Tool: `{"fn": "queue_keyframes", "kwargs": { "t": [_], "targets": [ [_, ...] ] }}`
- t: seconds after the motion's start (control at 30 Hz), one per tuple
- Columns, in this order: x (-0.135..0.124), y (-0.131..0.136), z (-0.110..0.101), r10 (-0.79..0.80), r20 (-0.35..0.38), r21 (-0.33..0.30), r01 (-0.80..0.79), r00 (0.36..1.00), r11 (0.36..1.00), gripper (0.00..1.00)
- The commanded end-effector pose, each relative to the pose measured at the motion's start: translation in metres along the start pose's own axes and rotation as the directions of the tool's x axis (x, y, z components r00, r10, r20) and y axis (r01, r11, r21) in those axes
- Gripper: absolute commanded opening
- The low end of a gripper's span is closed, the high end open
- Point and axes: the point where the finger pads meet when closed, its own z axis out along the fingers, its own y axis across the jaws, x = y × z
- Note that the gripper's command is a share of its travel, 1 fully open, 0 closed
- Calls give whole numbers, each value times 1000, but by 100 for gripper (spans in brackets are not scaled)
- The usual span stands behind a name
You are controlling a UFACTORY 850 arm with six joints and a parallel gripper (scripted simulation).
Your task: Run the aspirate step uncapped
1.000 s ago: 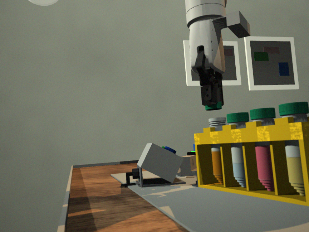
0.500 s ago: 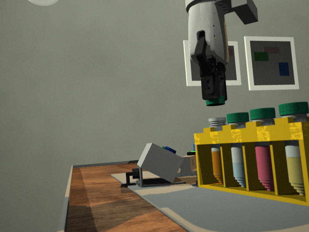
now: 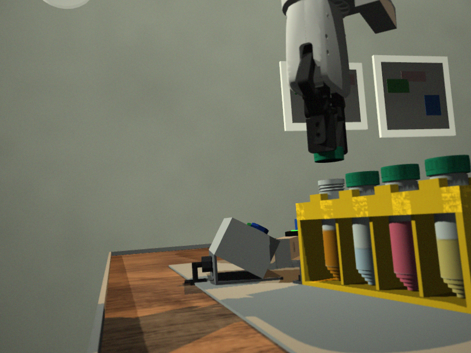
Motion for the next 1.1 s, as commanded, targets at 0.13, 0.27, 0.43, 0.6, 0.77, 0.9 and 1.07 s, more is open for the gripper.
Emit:
{"fn": "queue_keyframes", "kwargs": {
  "t": [0.13, 0.27, 0.43, 0.6, 0.77, 0.9, 1.07],
  "targets": [
    [-1, 1, 21, -1, -1, 14, 1, 1000, 1000, 0],
    [-1, 1, 21, -1, -1, 14, 1, 1000, 1000, 0],
    [-1, 1, 21, -1, -1, 14, 1, 1000, 1000, 0],
    [0, 1, 21, -1, -1, 14, 1, 1000, 1000, 0],
    [0, 1, 23, -1, -1, 14, 1, 1000, 1000, 0],
    [0, 1, 25, -1, -1, 14, 1, 1000, 1000, 0],
    [0, 1, 25, -1, -1, 14, 1, 1000, 1000, 0]
  ]
}}
